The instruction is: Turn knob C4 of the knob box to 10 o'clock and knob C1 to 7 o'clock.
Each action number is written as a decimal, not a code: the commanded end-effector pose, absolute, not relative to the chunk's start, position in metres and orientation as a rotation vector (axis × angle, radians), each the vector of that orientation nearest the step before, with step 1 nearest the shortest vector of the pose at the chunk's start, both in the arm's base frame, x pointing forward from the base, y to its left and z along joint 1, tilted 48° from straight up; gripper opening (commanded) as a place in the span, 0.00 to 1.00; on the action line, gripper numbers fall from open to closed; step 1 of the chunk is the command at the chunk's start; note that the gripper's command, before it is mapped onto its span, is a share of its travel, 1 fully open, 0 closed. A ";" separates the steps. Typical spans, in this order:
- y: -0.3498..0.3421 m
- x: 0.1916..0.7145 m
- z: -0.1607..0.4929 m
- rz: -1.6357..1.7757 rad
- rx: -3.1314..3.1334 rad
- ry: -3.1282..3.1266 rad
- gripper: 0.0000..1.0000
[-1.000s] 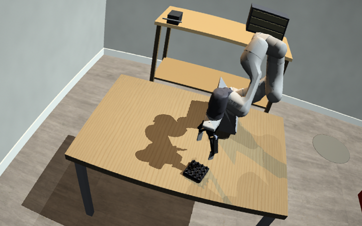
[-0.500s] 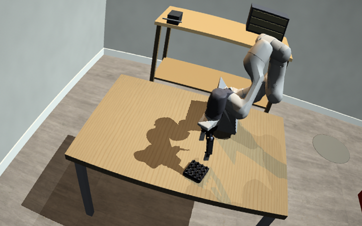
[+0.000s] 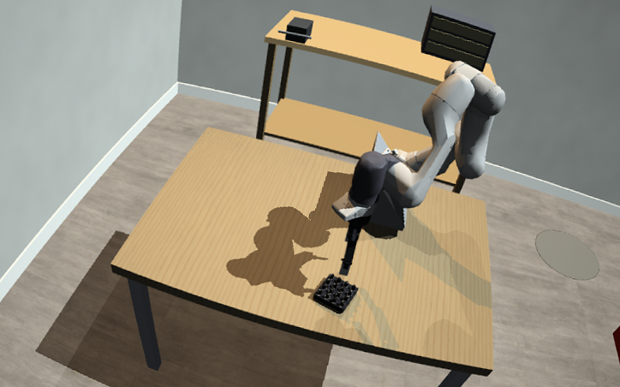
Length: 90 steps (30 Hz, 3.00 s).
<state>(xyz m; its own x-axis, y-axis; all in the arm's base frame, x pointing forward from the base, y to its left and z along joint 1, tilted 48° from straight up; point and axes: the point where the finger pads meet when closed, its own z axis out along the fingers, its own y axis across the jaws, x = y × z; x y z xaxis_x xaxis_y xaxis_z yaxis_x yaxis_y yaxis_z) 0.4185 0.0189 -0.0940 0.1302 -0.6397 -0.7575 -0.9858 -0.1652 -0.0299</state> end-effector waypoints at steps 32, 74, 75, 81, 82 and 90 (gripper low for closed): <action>0.012 0.432 -0.100 1.123 -1.287 2.262 1.00; 0.004 0.449 -0.107 1.310 -0.473 2.793 1.00; 0.004 0.449 -0.107 1.313 -0.451 2.803 1.00; 0.003 0.451 -0.108 1.329 -0.317 2.859 1.00; 0.003 0.452 -0.108 1.331 -0.295 2.868 1.00; 0.002 0.455 -0.109 1.347 -0.119 2.930 1.00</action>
